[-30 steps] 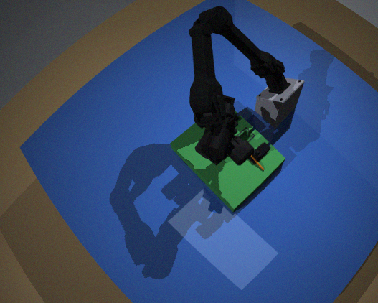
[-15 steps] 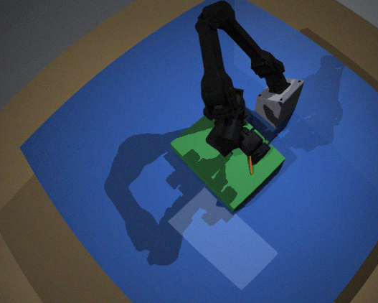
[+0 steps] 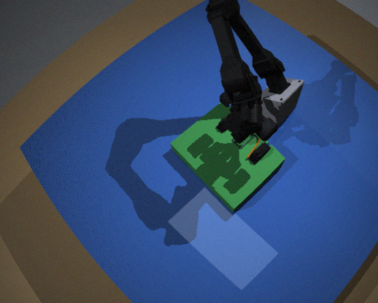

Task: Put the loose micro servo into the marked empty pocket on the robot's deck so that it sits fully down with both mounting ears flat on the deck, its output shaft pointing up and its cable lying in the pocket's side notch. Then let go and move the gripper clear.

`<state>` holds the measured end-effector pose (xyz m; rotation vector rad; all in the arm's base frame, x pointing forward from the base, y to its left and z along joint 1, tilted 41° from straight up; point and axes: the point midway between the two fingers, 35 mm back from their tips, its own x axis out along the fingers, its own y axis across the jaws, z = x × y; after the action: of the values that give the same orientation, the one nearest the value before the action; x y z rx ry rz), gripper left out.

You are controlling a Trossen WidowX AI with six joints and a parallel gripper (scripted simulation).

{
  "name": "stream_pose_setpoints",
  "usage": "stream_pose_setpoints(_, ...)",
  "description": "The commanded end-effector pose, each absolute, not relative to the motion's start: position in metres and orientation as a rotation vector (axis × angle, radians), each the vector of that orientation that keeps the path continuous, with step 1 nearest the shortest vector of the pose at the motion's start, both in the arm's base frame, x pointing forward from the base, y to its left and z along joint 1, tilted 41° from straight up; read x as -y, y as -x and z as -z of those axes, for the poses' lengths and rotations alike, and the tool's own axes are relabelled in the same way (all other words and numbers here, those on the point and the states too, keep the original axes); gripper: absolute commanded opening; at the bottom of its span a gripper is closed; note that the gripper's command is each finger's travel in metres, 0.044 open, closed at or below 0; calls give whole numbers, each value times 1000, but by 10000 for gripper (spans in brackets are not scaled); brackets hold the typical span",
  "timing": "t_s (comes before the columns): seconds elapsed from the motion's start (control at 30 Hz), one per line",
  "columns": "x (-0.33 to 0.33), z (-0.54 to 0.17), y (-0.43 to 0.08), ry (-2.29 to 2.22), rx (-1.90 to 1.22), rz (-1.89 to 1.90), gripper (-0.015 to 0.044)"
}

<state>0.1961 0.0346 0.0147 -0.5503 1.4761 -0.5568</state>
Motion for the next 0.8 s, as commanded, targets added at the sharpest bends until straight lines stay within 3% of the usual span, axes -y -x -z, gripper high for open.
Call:
stream_pose_setpoints(0.0, -36, -16, -188, 539, -1469, 552, 0)
stream_pose_setpoints(0.77, -23, 0, -189, 539, -1468, 553, 0)
